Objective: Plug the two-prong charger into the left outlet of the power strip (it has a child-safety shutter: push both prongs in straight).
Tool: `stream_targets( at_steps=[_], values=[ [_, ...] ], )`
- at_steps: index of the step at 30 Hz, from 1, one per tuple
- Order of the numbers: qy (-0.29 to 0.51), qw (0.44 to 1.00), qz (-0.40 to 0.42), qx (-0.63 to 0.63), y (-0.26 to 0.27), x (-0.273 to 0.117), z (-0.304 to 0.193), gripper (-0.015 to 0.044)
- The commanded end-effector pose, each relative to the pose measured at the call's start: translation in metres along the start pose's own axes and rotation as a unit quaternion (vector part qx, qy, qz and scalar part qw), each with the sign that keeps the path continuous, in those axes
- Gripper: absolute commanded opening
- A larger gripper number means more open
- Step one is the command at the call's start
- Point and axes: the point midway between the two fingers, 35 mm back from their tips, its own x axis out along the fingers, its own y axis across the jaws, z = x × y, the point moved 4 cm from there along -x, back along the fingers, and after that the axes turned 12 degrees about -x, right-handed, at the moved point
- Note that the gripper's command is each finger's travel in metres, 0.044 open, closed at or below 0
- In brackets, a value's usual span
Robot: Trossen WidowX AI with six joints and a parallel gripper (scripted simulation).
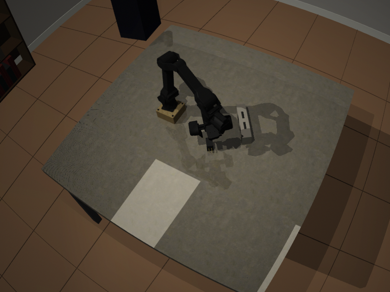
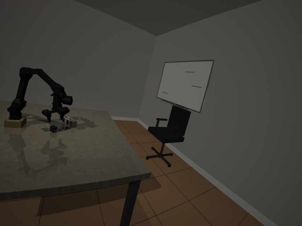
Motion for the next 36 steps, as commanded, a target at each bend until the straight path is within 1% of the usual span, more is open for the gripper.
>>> stream_targets(
  at_steps=[1,9,36],
  values=[
    [0.006,1.0,-0.022,0.014,-0.016,0.004,0.002,0.044],
    [0.006,1.0,-0.022,0.014,-0.015,0.006,0.003,0.044],
    [0.006,1.0,-0.022,0.014,-0.018,0.047,0.007,0.044]
  ],
)
